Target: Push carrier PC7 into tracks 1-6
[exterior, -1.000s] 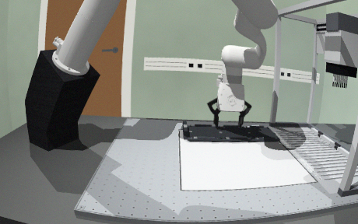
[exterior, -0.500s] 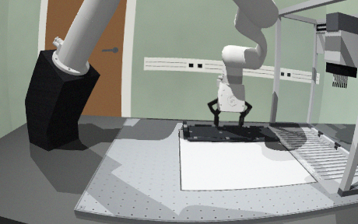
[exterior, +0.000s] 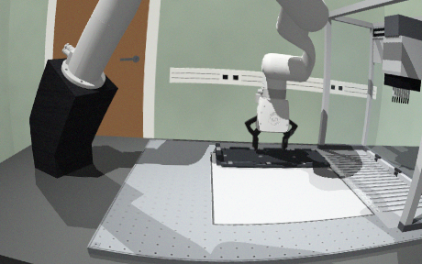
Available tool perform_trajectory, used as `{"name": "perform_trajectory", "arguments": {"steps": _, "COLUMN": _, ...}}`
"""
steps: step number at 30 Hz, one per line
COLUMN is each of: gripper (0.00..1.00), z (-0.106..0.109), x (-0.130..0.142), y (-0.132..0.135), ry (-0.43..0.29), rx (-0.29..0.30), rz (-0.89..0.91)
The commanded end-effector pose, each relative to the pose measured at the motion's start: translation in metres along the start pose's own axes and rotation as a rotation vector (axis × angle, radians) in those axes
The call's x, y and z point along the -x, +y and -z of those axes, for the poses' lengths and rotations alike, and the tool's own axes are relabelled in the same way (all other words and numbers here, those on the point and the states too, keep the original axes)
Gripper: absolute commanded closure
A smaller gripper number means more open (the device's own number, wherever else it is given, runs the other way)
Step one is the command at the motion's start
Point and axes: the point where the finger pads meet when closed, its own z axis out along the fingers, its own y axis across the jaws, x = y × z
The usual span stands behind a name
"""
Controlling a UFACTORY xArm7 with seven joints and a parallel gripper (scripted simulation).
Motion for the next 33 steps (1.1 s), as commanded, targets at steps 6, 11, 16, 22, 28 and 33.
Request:
{"name": "perform_trajectory", "arguments": {"steps": 6, "gripper": 0.0, "z": 0.001, "x": 0.004, "y": 0.001, "ry": 0.001, "rx": 0.003, "rz": 0.0}}
{"name": "perform_trajectory", "arguments": {"steps": 11, "gripper": 0.0, "z": 0.001, "x": 0.006, "y": 0.001, "ry": 0.001, "rx": 0.003, "rz": 0.0}}
{"name": "perform_trajectory", "arguments": {"steps": 16, "gripper": 0.0, "z": 0.001, "x": 0.009, "y": 0.001, "ry": 0.001, "rx": 0.003, "rz": 0.0}}
{"name": "perform_trajectory", "arguments": {"steps": 22, "gripper": 0.0, "z": 0.001, "x": 0.011, "y": 0.001, "ry": 0.001, "rx": 0.003, "rz": 0.0}}
{"name": "perform_trajectory", "arguments": {"steps": 28, "gripper": 0.0, "z": 0.001, "x": 0.014, "y": 0.001, "ry": 0.001, "rx": 0.003, "rz": 0.0}}
{"name": "perform_trajectory", "arguments": {"steps": 33, "gripper": 0.0, "z": 0.001, "x": 0.016, "y": 0.001, "ry": 0.001, "rx": 0.003, "rz": 0.0}}
